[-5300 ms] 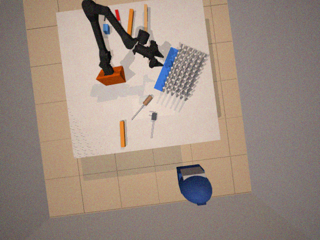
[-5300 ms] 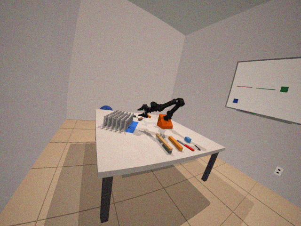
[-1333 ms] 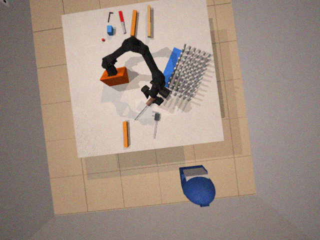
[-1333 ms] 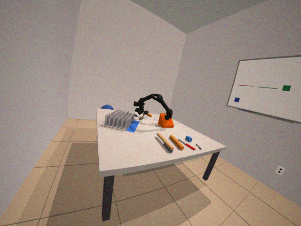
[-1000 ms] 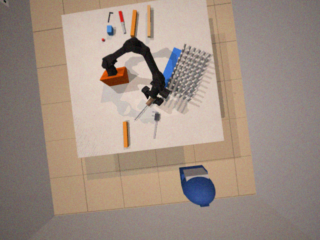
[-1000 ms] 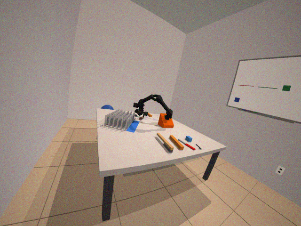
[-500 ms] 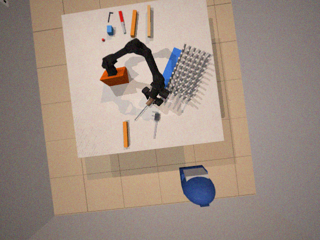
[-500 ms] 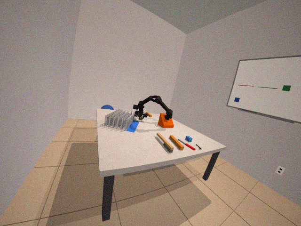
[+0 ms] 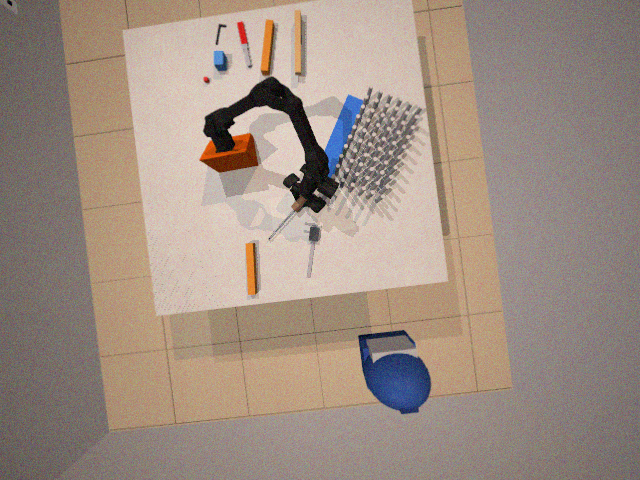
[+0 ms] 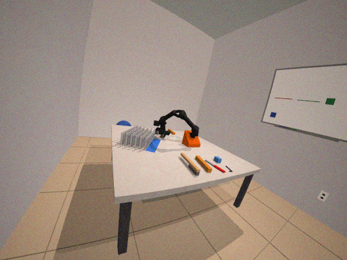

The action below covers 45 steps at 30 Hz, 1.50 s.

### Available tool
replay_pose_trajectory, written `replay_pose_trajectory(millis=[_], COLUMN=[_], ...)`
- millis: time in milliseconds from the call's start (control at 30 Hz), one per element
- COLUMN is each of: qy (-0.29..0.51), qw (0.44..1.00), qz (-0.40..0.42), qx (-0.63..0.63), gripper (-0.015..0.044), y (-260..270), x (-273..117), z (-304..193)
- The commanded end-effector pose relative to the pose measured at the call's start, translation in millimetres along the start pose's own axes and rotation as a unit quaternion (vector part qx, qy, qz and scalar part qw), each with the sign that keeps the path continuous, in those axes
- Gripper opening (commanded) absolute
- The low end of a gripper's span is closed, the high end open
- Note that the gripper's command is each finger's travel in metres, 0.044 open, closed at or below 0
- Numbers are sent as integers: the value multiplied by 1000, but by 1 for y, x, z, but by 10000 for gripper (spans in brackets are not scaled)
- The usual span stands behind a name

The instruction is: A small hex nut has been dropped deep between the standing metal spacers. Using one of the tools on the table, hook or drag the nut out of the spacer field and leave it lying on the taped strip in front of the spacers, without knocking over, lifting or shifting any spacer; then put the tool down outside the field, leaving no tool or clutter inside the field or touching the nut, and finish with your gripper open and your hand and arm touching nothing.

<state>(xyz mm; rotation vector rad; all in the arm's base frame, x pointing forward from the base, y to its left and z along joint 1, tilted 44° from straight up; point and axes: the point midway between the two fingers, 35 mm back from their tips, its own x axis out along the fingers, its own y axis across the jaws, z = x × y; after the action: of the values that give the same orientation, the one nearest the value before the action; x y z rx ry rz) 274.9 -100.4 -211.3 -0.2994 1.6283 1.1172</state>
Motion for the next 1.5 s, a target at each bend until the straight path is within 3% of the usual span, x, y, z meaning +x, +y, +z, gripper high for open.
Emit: replay_pose_trajectory(millis=[0,800,1467], qy=[3,5,-14], qw=[1000,1000,980], qz=[-1,0,-98], qx=[18,-13,-174], gripper=[0,0,0], y=[-2,-3,28], x=[-13,-148,-204], z=[-10,-82,-23])
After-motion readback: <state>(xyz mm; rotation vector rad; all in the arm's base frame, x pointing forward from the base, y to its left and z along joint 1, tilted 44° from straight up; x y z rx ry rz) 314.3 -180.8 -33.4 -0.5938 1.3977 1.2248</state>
